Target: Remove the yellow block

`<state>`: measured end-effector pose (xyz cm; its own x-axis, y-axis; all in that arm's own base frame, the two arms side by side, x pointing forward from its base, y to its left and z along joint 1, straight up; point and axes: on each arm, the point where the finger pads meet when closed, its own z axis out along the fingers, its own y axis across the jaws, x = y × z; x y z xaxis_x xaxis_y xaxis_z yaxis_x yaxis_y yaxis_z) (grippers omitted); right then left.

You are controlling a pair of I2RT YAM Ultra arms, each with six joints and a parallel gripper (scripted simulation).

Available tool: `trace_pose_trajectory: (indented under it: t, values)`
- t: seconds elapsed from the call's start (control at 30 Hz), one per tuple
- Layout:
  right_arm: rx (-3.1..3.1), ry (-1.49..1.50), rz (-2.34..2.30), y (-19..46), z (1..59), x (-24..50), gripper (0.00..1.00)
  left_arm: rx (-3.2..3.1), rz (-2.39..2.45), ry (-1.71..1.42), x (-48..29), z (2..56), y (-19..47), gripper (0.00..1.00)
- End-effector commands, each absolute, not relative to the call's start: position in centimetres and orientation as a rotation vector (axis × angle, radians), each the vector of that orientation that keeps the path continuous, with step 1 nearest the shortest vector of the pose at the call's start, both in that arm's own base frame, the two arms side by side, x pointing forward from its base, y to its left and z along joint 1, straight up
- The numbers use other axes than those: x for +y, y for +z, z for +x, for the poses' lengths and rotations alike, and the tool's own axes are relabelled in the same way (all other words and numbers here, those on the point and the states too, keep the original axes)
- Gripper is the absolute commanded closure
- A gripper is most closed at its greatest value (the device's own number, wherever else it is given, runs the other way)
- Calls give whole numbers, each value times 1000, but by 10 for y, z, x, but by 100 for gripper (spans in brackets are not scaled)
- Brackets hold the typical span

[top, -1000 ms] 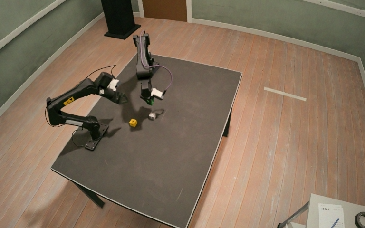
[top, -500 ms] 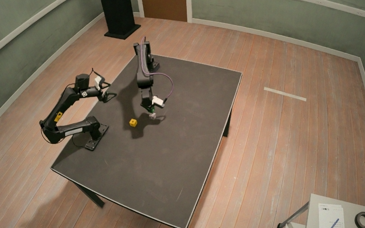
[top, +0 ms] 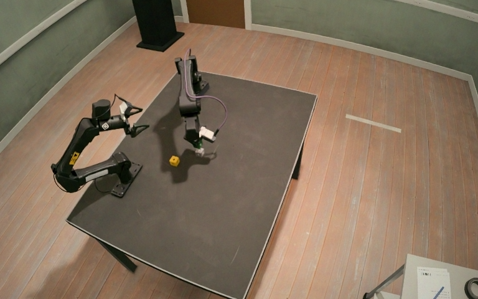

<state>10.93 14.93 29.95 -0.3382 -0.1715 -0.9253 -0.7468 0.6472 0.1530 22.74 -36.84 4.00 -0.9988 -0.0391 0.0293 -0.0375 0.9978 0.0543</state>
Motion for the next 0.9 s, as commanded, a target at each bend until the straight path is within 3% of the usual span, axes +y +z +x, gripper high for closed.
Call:
trace_pose_trajectory:
  t: [0.0,0.87]
  values:
    - [1814,740,-688,310,107,144,0,-3129,59,-37,-373,236,55,73]
    - [1771,851,-847,310,82,160,0,-3140,64,-8,-376,237,32,73]
